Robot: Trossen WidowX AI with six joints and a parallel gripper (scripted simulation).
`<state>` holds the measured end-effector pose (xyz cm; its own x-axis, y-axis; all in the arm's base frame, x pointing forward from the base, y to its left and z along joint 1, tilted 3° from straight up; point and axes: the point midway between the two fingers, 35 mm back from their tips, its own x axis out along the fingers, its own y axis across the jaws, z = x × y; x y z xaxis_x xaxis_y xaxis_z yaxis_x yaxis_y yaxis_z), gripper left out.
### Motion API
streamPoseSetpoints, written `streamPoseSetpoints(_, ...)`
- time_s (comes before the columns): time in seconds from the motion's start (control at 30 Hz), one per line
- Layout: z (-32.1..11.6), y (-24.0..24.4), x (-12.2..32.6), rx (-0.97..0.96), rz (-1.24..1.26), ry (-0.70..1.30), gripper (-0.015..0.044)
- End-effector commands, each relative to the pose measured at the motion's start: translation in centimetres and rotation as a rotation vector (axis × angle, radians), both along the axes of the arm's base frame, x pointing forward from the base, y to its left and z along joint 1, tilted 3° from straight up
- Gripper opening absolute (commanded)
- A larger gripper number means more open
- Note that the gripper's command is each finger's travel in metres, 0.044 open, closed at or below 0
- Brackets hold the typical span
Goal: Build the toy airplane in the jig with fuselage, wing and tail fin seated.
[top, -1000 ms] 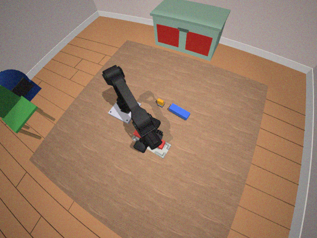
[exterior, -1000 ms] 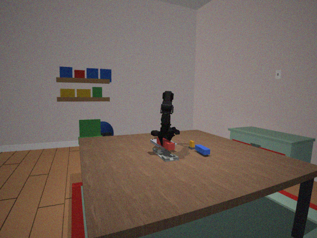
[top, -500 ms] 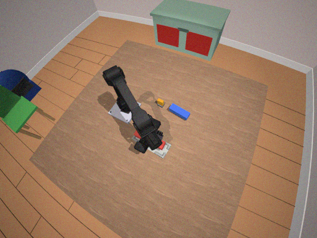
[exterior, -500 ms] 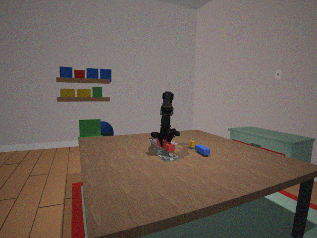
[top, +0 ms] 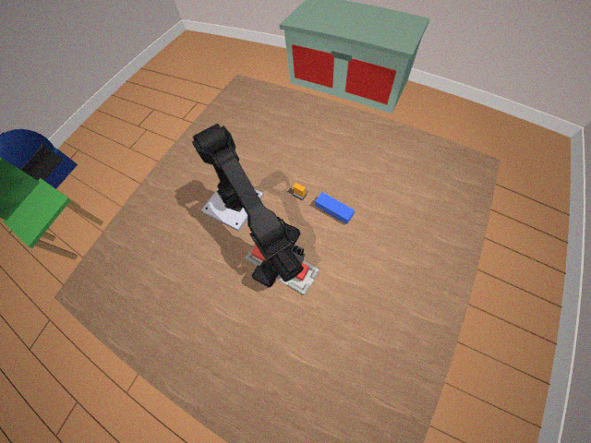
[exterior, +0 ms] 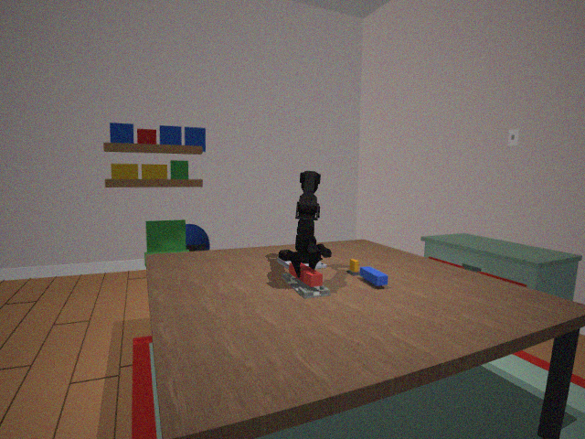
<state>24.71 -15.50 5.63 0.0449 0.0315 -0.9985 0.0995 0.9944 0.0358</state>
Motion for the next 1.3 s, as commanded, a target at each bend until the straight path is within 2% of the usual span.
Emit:
streamPoseSetpoints(0.0, -0.6, 0.1, 0.0, 0.003, -0.001, 0.0, 0.0195)
streamPoseSetpoints(0.1, -0.7, 0.1, 0.0, 0.003, -0.001, 0.0, 0.0195)
streamPoseSetpoints(0.27, -0.5, 0.1, 0.0, 0.002, 0.001, 0.002, 0.0162)
streamPoseSetpoints(0.43, -0.5, 0.1, 0.0, 0.002, 0.001, 0.002, 0.003)
streamPoseSetpoints(0.93, -0.5, 0.1, 0.0, 0.002, 0.001, 0.002, 0.0424)
streamPoseSetpoints(0.97, -0.5, 0.1, 0.0, 0.002, 0.001, 0.002, 0.044)
streamPoseSetpoints(1.17, -0.3, 0.0, 0.0, 0.002, 0.001, 0.002, 0.044)
streamPoseSetpoints(1.27, 3.2, -0.4, 0.2, 0.002, 0.0, 0.001, 0.044)
